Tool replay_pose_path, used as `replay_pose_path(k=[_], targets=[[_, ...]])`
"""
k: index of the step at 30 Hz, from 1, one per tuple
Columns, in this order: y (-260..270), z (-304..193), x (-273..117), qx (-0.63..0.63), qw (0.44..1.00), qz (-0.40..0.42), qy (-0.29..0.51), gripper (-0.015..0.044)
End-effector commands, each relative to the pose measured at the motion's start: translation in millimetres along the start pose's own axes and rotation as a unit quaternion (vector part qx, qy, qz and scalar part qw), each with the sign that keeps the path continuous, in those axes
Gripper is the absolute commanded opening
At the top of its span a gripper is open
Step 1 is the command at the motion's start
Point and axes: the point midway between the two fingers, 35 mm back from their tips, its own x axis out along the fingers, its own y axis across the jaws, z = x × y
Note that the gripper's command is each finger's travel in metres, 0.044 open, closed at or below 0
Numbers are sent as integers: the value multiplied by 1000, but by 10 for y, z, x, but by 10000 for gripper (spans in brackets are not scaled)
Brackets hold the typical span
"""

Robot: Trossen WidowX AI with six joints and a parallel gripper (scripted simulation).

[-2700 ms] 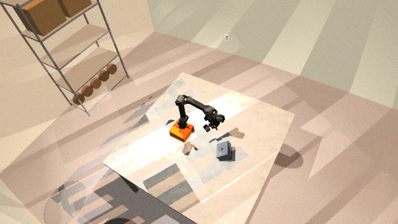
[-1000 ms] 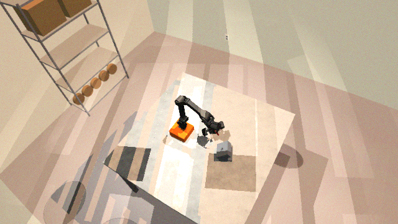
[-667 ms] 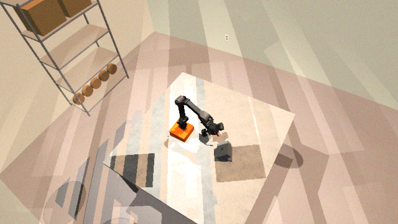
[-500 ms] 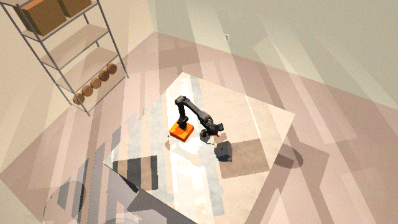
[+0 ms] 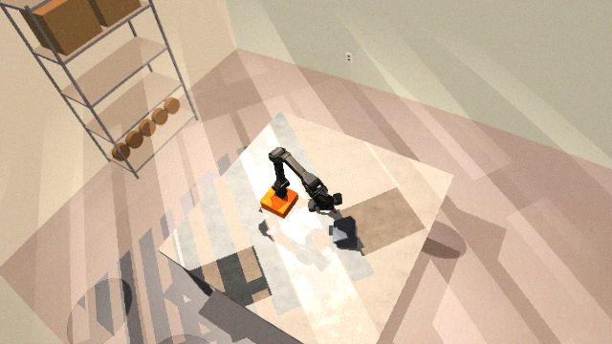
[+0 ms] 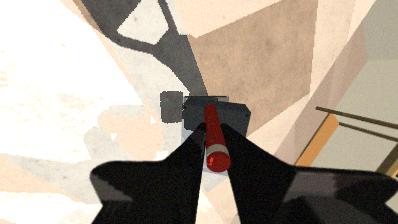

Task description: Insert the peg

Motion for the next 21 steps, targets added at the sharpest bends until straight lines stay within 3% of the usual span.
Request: replay_pose_path(k=[1,21], targets=[[-2,-68,-42,16,1000,-10,4,0],[51,-327,-193,75,996,-42,21,0]])
